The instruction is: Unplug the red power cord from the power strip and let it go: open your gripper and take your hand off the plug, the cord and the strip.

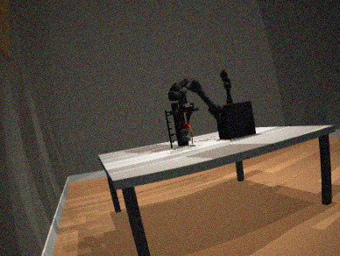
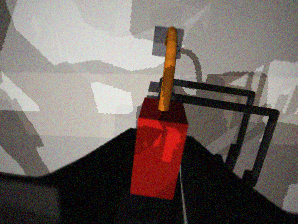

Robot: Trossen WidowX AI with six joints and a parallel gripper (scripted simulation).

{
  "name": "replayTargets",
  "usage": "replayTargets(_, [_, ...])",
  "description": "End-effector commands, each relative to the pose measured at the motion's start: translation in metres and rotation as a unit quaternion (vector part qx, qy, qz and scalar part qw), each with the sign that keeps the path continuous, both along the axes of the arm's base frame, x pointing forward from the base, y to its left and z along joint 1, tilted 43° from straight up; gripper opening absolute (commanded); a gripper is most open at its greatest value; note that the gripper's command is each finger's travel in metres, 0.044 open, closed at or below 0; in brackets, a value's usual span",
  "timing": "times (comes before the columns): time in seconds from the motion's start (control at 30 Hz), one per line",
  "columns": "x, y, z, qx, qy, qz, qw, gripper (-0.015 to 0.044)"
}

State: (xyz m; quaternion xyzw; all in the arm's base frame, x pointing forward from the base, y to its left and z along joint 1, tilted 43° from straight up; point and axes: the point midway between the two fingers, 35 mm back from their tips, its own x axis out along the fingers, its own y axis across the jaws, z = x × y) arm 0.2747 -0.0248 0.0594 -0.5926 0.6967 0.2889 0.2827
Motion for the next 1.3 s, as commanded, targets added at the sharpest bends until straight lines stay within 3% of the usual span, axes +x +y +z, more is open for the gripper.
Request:
replayTargets(0.0, [0.0, 0.001, 0.0, 0.0, 0.0, 0.0, 1.0, 0.0])
replayTargets(0.73, [0.004, 0.026, -0.021, 0.002, 0.0, 0.002, 1.0, 0.0])
replayTargets(1.27, [0.003, 0.031, -0.025, 0.0, 0.001, 0.004, 1.0, 0.042])
